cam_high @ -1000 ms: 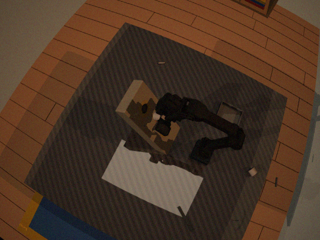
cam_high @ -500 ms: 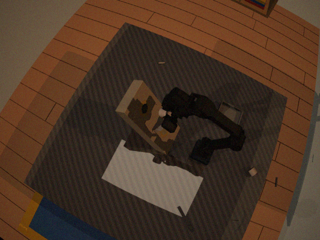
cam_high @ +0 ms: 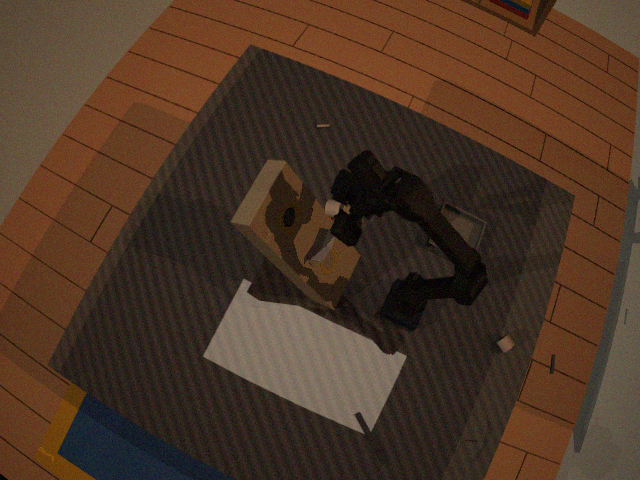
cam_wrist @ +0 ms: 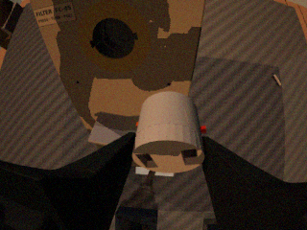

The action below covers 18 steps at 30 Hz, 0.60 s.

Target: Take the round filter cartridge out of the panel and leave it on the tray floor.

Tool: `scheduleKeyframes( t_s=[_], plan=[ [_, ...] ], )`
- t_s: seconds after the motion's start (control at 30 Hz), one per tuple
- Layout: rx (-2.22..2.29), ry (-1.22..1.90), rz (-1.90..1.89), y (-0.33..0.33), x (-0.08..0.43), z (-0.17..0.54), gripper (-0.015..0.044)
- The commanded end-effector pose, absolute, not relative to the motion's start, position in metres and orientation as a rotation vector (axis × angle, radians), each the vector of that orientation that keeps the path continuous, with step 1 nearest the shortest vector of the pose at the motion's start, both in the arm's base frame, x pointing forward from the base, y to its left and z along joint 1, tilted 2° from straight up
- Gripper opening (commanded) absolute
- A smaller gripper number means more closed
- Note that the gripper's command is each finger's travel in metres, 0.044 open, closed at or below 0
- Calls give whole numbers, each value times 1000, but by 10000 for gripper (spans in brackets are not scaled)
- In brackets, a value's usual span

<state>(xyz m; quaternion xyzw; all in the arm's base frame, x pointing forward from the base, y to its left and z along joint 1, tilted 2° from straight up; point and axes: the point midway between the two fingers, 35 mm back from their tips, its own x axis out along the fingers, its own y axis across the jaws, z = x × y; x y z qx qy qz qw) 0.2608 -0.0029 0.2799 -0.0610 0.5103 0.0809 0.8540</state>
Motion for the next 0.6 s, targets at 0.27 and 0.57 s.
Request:
scheduleKeyframes(
  t_s=[0.27,0.57],
  plan=[
    [-78,1073,78,-36,261,276,0],
    [52,1072,-156,-84,251,271,0]
  ],
)
